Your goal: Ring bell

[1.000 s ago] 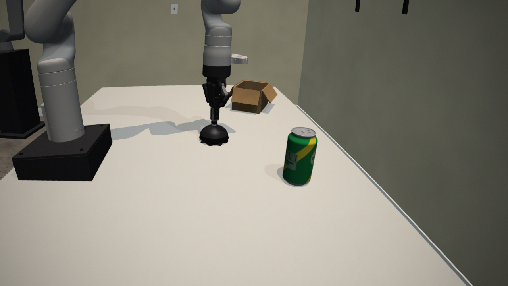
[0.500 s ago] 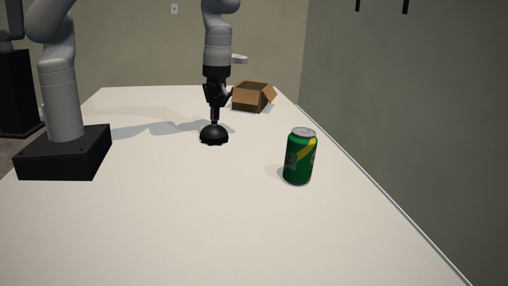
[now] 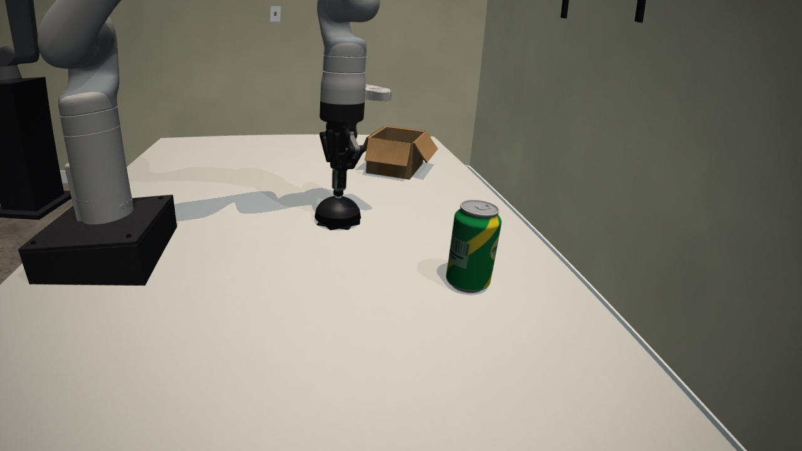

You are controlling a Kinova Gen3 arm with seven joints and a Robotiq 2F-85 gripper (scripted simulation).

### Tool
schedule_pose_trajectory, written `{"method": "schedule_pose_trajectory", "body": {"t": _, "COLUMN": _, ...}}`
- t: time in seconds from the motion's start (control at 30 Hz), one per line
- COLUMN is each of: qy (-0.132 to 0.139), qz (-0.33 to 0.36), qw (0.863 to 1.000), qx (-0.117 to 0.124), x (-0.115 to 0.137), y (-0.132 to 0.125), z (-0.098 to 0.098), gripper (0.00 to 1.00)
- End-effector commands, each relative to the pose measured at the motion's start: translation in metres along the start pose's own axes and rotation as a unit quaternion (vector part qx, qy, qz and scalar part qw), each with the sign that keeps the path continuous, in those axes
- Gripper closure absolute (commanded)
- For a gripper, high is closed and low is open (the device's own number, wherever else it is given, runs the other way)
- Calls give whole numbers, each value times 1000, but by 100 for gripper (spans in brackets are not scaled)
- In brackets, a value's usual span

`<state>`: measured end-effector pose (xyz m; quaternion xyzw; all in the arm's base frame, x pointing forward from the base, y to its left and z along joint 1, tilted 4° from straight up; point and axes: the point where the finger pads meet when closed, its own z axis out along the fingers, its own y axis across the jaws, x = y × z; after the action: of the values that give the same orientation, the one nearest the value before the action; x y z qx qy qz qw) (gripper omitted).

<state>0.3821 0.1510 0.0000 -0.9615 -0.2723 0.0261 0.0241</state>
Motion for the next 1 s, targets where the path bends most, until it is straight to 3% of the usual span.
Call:
{"method": "schedule_pose_trajectory", "body": {"t": 0.0, "qy": 0, "qz": 0, "qw": 1000, "qx": 0, "x": 0, "y": -1, "z": 0, "gripper": 90}}
{"method": "schedule_pose_trajectory", "body": {"t": 0.6, "qy": 0, "qz": 0, "qw": 1000, "qx": 0, "x": 0, "y": -1, "z": 0, "gripper": 90}}
{"method": "schedule_pose_trajectory", "body": {"t": 0.97, "qy": 0, "qz": 0, "qw": 1000, "qx": 0, "x": 0, "y": -1, "z": -10, "gripper": 90}}
